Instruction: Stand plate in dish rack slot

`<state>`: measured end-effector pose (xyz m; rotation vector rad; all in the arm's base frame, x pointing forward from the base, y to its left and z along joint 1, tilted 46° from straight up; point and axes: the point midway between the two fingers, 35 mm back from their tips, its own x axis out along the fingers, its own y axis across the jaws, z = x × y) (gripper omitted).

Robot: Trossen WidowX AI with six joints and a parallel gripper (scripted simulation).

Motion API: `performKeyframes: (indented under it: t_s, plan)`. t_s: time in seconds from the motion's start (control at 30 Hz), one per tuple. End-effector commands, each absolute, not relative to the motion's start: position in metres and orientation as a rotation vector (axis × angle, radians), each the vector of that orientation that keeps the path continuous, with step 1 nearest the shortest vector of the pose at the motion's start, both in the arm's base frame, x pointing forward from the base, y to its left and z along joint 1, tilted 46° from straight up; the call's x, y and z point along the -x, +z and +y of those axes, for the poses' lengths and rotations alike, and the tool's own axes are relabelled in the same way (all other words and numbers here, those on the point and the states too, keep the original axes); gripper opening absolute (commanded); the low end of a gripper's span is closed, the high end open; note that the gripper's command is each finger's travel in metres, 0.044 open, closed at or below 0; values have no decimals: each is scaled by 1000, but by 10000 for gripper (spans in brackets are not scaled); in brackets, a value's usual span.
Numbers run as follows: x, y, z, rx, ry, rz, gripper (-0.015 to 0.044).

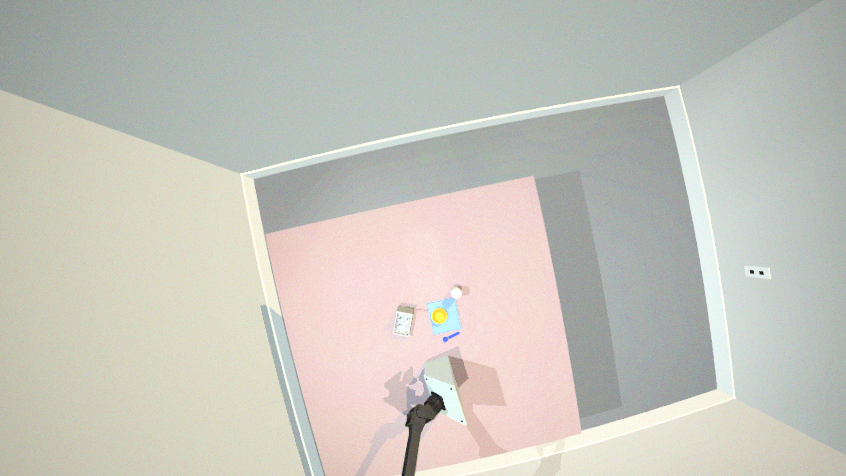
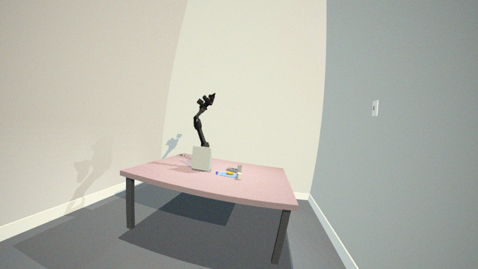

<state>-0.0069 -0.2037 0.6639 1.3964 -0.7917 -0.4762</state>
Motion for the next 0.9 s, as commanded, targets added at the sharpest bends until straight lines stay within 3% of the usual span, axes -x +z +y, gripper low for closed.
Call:
performKeyframes:
  t_s: [0.0, 0.87]
  plan:
    - [7, 664, -203, -1393, -477, -792, 400]
    - [-107, 695, -96, -697, -577, -692, 400]
